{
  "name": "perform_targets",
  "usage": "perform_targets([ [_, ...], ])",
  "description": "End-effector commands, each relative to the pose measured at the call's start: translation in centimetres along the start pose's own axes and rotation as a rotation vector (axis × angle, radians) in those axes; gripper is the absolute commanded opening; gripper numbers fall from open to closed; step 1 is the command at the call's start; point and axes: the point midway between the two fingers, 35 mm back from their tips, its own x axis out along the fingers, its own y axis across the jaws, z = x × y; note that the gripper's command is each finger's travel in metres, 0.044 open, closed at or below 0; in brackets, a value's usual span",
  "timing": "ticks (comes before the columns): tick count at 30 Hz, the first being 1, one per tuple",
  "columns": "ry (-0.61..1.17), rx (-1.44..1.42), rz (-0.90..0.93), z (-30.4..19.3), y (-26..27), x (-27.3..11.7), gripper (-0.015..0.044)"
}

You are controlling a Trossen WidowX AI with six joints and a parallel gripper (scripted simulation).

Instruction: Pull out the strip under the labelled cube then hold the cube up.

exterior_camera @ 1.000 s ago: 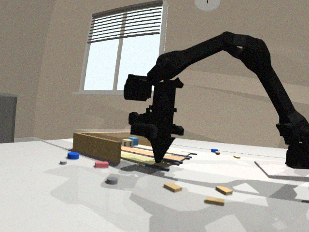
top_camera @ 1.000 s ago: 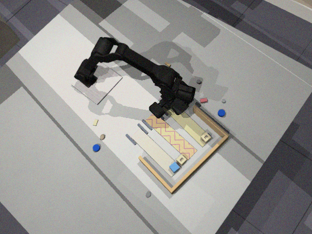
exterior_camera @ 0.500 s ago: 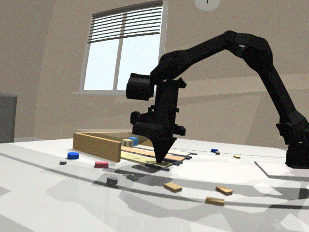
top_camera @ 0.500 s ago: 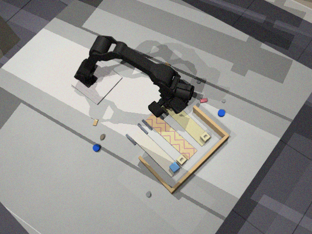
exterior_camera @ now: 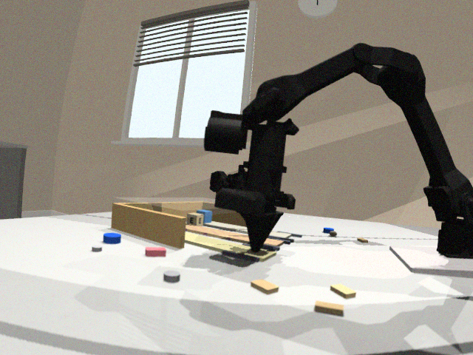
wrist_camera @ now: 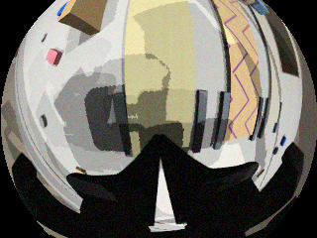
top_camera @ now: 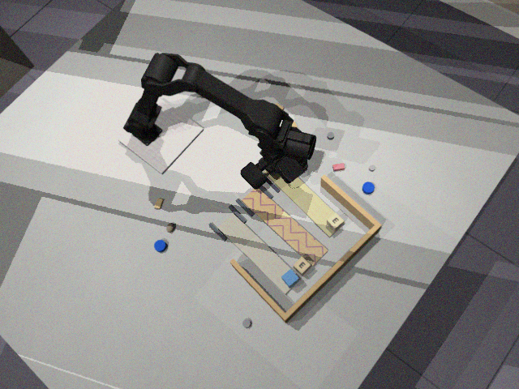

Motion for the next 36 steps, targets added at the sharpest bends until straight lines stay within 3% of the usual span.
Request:
perform_targets([
  [1,0.023,-0.001,-0.01,-1.3,-0.1,0.6,0.0],
  [36,0.028,-0.001,-0.01,-6.5,-0.2,0.7,0.0],
])
